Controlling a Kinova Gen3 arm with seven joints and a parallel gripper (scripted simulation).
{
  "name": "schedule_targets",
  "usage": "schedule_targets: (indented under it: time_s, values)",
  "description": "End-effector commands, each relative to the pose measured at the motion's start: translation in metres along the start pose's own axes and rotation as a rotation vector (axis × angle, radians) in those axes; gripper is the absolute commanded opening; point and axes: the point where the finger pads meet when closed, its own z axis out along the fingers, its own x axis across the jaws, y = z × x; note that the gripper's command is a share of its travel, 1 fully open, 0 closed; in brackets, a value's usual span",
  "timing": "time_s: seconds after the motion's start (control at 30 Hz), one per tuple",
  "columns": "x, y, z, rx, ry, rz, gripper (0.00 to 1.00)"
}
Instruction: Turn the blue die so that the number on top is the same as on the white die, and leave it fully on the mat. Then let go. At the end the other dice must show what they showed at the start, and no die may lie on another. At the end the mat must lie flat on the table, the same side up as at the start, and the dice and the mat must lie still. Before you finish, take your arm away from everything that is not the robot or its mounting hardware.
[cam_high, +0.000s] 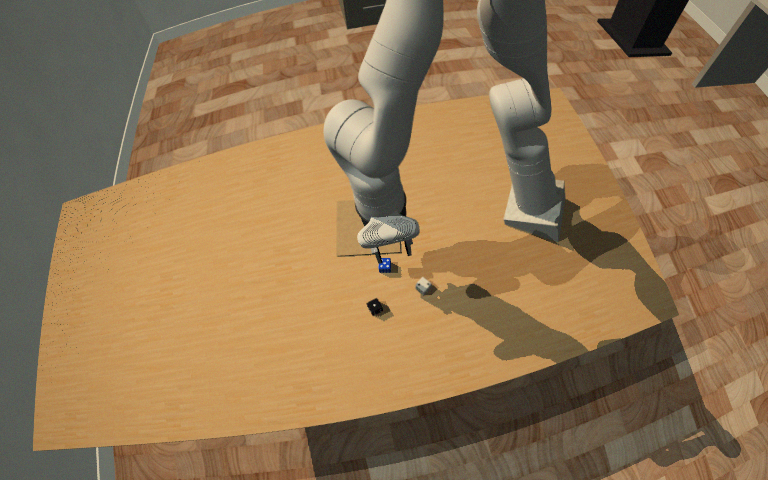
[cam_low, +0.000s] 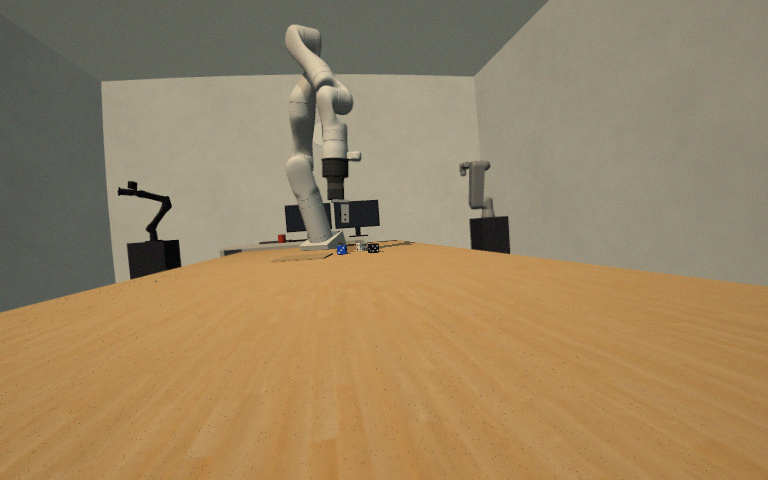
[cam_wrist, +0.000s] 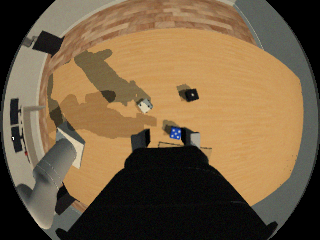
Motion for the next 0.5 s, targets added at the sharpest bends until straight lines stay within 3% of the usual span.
schedule_targets:
  time_s: [0.0, 0.47]
  values:
    - [0.0054, 0.0048, 0.0016, 0.006, 0.008, -0.116, 1.00]
    - [0.0053, 0.0068, 0.0054, 0.014, 0.028, -0.594, 1.00]
